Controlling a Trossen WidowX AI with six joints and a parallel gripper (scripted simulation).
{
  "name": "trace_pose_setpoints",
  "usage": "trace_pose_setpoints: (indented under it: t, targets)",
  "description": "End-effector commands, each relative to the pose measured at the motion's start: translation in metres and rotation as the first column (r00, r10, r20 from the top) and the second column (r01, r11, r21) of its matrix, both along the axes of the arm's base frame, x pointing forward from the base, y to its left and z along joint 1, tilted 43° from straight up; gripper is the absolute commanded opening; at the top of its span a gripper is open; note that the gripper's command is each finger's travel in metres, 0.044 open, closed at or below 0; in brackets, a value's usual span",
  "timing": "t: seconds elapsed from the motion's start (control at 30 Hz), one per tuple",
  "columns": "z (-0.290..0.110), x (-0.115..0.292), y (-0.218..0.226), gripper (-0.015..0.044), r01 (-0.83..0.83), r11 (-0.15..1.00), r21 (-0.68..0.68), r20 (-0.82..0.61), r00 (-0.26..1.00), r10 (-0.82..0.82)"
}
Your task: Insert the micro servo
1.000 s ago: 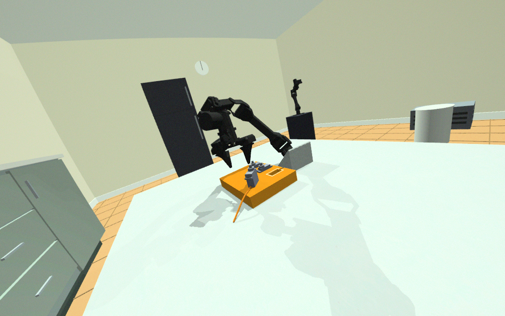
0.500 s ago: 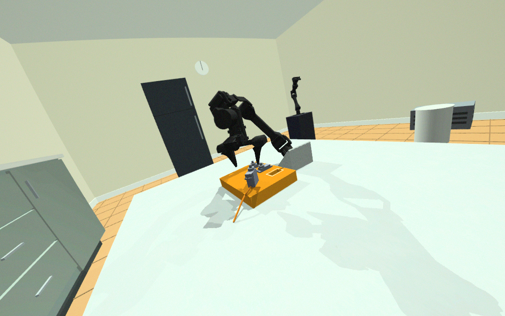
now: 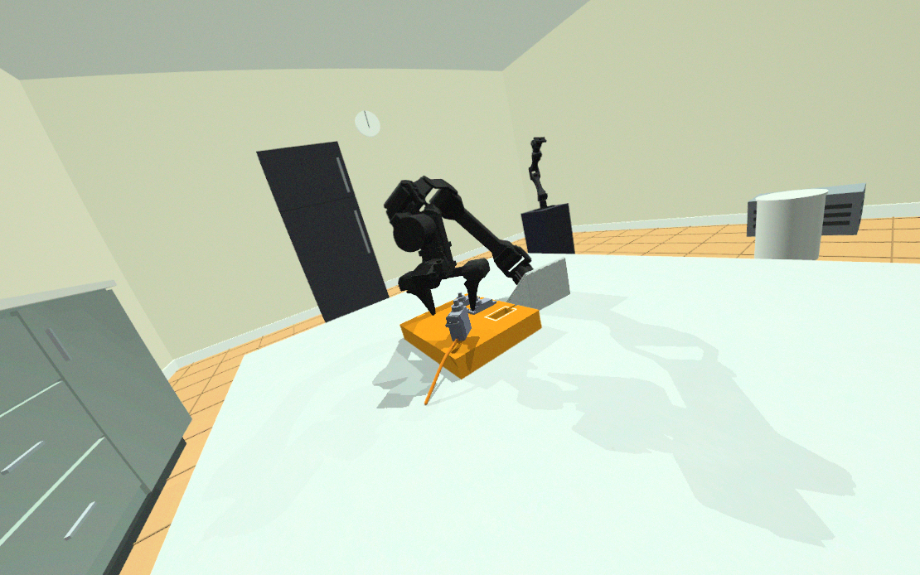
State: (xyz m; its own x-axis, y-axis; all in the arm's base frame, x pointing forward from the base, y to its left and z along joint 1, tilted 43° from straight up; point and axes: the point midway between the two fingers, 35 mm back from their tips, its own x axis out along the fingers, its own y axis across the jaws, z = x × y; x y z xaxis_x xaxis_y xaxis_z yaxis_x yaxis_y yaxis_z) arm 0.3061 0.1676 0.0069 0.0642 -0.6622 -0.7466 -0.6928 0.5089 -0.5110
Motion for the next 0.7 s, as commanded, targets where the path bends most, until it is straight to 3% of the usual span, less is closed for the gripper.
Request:
trace_pose_setpoints:
  t: [0.0,0.2,0.6,0.67]
  targets:
    - [-0.0053,-0.0002,-0.0062,0.044,-0.004,1.0,-0.007,-0.005,1.0,0.004]
    - [-0.0105,0.0001,-0.0111,0.044,-0.004,1.0,-0.007,-0.004,1.0,0.004]
    - [-0.0105,0.0001,-0.0111,0.0125,-0.004,1.0,-0.007,-0.004,1.0,0.004]
    - [-0.0105,0.0001,-0.0111,0.0112,-0.004,1.0,-0.007,-0.004,1.0,0.004]
